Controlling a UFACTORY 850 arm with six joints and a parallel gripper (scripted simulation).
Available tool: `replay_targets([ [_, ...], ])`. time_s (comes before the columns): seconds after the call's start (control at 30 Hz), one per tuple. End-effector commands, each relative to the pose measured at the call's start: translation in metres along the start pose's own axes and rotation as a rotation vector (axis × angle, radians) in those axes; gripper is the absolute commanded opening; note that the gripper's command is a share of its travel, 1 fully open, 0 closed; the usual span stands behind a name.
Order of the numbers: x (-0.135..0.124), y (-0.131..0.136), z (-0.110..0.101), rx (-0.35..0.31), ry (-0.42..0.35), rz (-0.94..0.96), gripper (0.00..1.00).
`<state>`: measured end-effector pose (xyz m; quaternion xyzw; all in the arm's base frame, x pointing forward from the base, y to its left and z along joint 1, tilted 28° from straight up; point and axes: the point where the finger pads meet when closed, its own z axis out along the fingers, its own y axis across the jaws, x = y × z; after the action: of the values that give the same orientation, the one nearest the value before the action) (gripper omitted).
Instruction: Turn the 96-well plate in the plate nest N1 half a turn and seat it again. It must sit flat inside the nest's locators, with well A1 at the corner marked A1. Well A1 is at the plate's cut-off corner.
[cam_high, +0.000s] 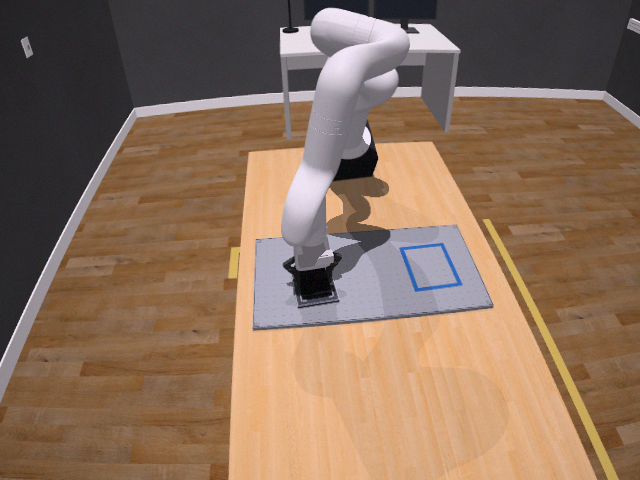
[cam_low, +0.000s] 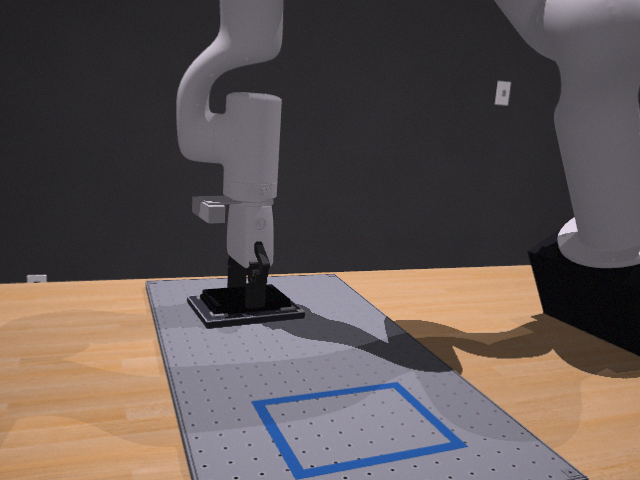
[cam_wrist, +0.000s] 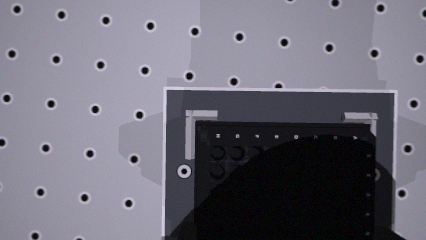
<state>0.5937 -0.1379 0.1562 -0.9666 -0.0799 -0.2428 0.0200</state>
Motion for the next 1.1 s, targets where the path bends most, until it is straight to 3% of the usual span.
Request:
replay_targets([
  [0.0,0.001,0.0,-0.002,-0.001,0.001,0.0,0.0],
  [1.07,0.001,0.0,-0.019,-0.001,0.001,0.0,0.0],
])
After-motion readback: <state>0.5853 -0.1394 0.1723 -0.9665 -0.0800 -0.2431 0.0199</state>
